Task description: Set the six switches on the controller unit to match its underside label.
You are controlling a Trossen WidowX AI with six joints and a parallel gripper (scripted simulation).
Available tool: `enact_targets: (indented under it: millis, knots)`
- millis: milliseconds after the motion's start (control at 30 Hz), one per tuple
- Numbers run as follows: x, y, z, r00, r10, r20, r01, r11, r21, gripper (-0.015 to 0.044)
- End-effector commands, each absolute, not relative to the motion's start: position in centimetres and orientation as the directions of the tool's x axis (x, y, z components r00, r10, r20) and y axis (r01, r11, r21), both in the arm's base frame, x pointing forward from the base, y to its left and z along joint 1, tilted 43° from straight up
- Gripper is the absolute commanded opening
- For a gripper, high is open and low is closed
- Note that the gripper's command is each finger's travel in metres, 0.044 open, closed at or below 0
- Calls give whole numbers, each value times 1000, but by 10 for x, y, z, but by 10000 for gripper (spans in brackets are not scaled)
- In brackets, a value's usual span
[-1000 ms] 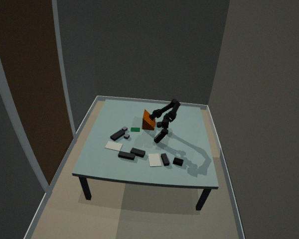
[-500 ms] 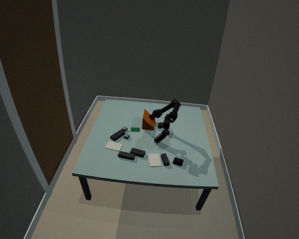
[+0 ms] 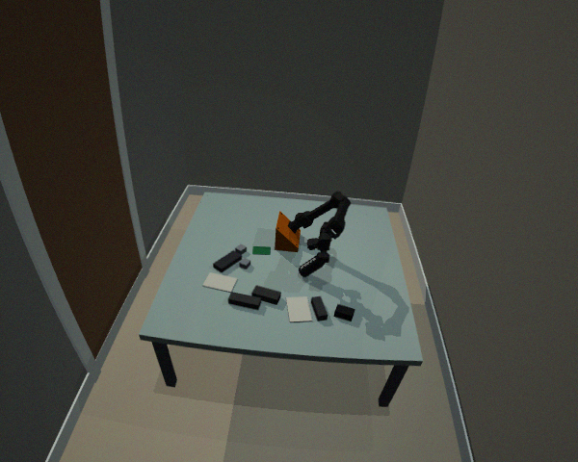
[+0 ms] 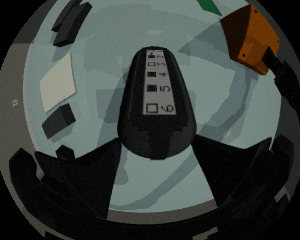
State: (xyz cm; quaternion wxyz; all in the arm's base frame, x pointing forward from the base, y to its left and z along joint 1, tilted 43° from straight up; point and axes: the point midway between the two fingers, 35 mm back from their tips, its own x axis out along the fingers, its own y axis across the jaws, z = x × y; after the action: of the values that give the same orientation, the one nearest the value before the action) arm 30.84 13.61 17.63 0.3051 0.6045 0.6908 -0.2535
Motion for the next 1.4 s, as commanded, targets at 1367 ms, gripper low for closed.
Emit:
enact_targets:
  millis: [1367]
  knots:
    - [301, 173, 169, -96, 675, -731, 990, 143, 2, 338]
